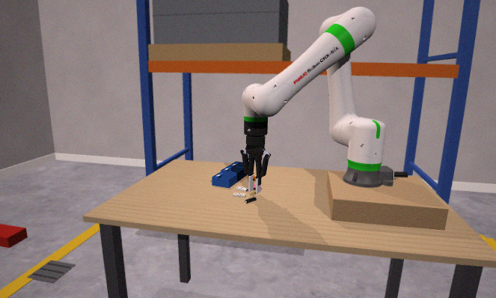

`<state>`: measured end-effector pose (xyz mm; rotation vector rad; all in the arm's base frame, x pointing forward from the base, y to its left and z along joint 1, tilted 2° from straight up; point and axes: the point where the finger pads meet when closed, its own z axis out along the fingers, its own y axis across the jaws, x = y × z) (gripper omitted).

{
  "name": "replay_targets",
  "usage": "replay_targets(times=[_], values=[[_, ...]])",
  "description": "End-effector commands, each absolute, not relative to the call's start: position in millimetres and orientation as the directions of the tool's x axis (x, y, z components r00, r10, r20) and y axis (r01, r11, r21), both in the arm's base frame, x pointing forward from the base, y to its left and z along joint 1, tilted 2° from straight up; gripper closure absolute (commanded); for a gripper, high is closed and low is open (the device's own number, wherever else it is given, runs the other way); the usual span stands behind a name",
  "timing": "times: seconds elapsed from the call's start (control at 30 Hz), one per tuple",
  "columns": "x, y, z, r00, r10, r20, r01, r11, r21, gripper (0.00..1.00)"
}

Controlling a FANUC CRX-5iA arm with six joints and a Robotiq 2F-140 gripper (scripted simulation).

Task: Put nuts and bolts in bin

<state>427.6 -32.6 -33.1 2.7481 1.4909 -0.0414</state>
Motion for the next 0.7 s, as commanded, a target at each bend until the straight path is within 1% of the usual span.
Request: replay_targets(times=[0.0, 0.67], values=[[427.8, -32.7, -35.9, 0.545, 0.838, -0.030, 0.838, -0.545, 0.001, 0.82], [427.4, -32.9, -43.9, 0.545, 0.838, -0.030, 0.838, -0.545, 0.001, 0.82]])
